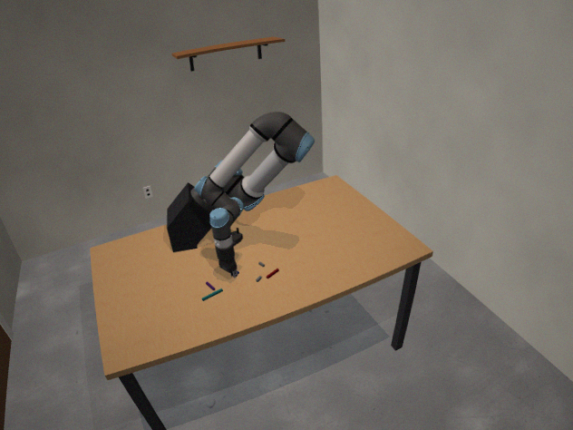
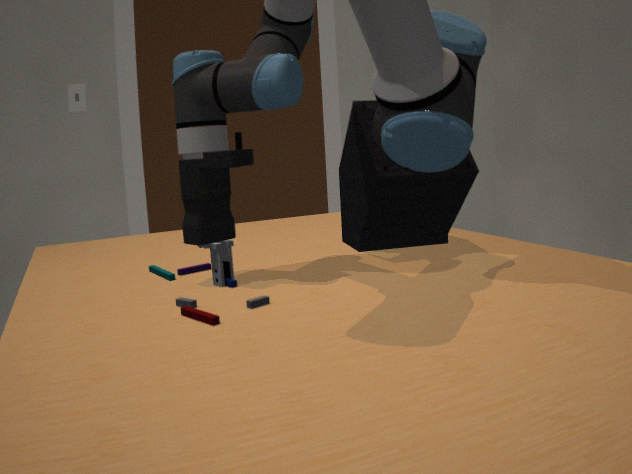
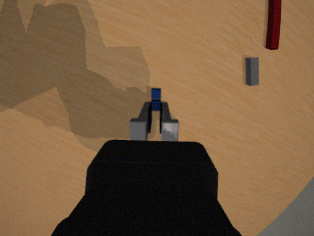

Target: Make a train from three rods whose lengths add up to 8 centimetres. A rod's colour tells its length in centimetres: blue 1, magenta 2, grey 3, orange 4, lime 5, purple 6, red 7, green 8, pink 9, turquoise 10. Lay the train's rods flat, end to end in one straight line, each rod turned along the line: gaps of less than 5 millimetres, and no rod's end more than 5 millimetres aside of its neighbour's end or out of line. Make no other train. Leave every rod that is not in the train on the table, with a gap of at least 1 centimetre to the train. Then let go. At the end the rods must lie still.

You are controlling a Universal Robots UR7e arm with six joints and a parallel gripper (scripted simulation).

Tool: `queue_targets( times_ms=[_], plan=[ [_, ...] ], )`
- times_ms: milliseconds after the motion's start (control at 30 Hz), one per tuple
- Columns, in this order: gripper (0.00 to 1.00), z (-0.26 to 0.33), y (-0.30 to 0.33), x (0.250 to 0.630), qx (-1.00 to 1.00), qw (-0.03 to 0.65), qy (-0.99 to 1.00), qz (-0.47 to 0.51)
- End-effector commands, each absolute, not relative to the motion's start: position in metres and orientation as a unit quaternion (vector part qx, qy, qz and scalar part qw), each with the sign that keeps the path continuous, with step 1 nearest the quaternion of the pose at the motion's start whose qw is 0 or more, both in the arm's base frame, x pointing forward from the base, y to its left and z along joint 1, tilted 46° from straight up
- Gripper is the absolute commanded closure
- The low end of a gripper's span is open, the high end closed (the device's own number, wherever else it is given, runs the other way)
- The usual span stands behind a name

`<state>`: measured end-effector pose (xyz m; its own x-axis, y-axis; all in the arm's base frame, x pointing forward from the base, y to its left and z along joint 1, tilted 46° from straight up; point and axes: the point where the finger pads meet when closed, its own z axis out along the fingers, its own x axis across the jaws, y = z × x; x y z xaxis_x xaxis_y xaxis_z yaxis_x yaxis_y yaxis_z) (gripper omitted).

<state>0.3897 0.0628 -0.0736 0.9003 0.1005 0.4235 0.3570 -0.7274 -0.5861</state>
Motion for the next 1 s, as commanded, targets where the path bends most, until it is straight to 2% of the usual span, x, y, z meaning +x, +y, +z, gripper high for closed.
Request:
queue_targets(
  times_ms=[0,933,967],
  plan=[
    [0.76,-0.0736,0.0624,0.39,-0.911,0.347,-0.126,-0.185],
    [0.76,-0.0736,0.0624,0.39,-0.911,0.347,-0.126,-0.185],
    [0.7,-0.0736,0.0624,0.39,-0.911,0.347,-0.126,-0.185]
  ],
)
